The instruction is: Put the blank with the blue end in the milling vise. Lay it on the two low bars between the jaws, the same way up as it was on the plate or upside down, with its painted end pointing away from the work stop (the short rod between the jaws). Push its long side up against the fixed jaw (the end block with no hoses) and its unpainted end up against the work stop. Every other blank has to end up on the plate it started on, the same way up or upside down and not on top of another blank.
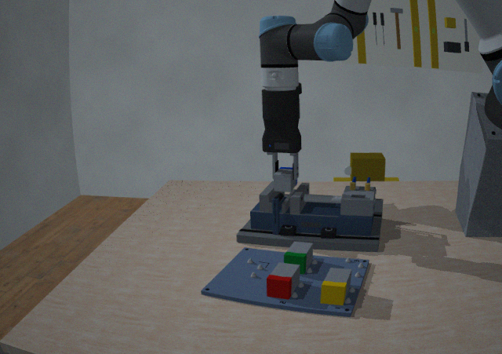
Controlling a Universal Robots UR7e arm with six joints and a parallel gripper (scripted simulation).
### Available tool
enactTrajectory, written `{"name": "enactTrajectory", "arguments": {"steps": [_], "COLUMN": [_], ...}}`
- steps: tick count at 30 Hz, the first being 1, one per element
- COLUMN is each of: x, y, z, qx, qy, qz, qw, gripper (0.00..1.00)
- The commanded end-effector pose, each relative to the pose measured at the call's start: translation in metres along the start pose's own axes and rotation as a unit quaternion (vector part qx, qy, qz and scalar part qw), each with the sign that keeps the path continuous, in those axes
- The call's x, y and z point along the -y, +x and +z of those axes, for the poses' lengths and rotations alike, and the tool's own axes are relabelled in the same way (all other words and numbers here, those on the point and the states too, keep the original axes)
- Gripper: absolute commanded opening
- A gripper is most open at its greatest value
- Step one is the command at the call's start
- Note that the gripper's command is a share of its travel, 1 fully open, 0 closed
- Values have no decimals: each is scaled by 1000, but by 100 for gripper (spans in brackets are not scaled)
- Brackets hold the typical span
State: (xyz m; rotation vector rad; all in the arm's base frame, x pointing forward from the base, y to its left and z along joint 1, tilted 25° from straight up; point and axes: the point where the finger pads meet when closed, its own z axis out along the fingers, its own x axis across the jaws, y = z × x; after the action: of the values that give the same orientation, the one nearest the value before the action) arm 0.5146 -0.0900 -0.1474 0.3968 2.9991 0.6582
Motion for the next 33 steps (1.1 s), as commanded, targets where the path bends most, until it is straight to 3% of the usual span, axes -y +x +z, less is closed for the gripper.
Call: {"name": "enactTrajectory", "arguments": {"steps": [1, 33], "x": [-1, -1], "y": [0, 1], "z": [2, -4], "qx": [0, 0], "qy": [0, 0], "qz": [0, 0], "qw": [1000, 1000], "gripper": [0, 0]}}
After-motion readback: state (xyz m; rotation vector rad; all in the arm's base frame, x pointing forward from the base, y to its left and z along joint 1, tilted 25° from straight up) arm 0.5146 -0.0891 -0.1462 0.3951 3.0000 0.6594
